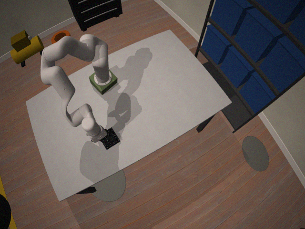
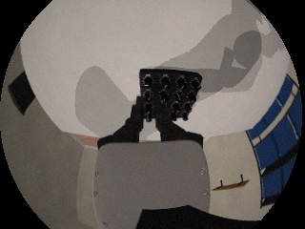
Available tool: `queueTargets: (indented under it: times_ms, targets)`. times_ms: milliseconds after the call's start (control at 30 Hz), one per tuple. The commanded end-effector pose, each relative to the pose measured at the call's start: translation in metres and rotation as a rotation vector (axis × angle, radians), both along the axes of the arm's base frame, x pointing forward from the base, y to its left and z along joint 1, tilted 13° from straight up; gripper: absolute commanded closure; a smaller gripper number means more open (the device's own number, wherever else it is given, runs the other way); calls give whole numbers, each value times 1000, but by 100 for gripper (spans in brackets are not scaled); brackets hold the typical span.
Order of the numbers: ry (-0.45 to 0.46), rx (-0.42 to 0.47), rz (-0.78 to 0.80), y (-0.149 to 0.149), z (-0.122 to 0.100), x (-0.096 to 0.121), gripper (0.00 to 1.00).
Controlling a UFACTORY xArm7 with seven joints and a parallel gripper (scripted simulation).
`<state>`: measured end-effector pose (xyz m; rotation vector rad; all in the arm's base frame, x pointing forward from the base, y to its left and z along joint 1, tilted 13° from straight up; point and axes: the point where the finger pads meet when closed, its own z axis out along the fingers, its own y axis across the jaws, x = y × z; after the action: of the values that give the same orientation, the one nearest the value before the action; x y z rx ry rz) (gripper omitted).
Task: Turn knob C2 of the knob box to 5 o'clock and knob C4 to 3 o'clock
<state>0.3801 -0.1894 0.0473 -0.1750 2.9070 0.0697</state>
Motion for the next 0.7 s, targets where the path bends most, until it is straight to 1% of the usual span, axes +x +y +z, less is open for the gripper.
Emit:
queueTargets:
  times_ms: [0,667]
  targets:
    - [-2,-2,0,-1,-1,1,81]
    - [-2,-2,0,0,-3,2,81]
